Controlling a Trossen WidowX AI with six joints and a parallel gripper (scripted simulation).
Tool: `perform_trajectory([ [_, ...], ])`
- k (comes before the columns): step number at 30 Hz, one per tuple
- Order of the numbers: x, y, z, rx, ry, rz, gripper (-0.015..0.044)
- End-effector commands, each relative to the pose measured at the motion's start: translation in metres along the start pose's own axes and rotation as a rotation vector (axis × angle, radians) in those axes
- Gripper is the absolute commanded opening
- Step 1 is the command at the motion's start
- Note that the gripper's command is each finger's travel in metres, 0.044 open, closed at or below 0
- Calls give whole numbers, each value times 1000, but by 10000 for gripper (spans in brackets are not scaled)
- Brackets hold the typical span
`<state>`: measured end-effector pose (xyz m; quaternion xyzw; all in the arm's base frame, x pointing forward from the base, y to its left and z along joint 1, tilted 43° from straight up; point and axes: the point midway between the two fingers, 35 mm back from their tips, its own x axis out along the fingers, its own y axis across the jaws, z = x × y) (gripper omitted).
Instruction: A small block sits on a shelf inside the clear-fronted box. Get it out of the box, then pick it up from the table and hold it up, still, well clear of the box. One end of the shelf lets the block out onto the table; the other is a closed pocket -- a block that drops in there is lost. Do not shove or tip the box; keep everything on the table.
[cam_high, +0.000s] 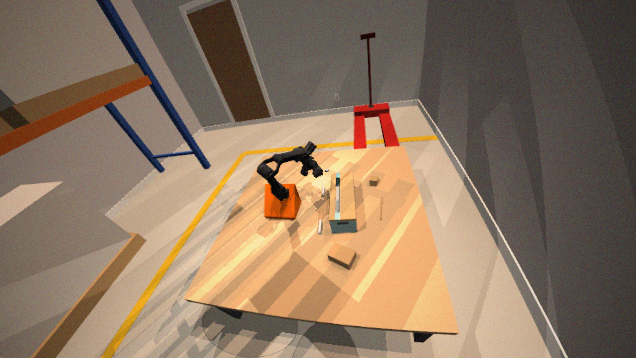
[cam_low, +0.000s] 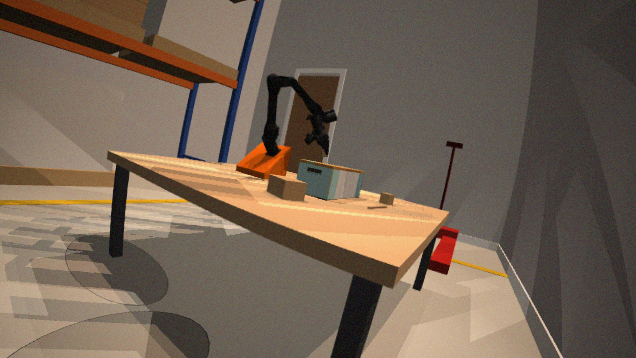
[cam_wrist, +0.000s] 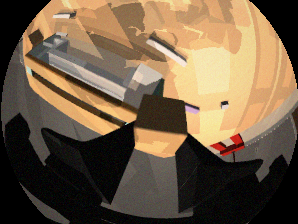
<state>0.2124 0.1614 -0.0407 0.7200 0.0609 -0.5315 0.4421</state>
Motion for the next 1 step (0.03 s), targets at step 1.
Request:
perform_trajectory([
  [1,-1,-1,0,-4,0,-6,0],
])
